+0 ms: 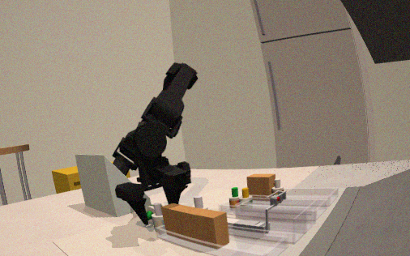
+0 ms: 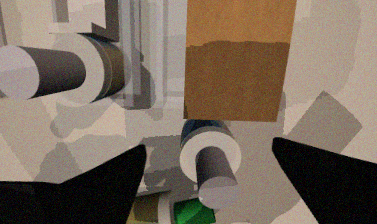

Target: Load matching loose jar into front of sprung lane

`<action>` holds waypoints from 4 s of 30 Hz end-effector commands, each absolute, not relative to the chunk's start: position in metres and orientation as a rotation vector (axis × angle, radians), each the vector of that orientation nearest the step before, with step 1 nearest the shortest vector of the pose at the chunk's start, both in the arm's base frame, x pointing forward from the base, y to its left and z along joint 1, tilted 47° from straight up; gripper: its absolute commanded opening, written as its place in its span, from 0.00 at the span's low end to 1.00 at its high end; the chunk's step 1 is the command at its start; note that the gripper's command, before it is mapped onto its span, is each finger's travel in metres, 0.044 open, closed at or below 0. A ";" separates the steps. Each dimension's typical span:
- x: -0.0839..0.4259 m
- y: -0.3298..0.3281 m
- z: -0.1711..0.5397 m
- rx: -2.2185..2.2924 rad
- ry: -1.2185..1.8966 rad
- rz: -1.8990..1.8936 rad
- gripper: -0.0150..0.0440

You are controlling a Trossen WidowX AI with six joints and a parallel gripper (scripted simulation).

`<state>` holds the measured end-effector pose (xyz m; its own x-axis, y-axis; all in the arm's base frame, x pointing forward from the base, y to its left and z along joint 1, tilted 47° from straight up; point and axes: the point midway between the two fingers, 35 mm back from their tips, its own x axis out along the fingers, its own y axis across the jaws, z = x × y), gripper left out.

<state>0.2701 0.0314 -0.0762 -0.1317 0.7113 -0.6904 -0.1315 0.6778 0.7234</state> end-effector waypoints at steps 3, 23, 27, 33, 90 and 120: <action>0.267 0.036 -0.080 0.505 1.549 0.777 0.91; 0.249 0.024 -0.088 0.549 1.585 0.741 0.25; 0.254 0.014 -0.077 0.542 1.581 0.744 0.25; 0.264 -0.008 -0.050 0.525 1.568 0.754 0.25; 0.279 0.072 -0.006 0.569 1.587 0.716 0.25; 0.291 0.074 -0.007 0.569 1.586 0.716 0.25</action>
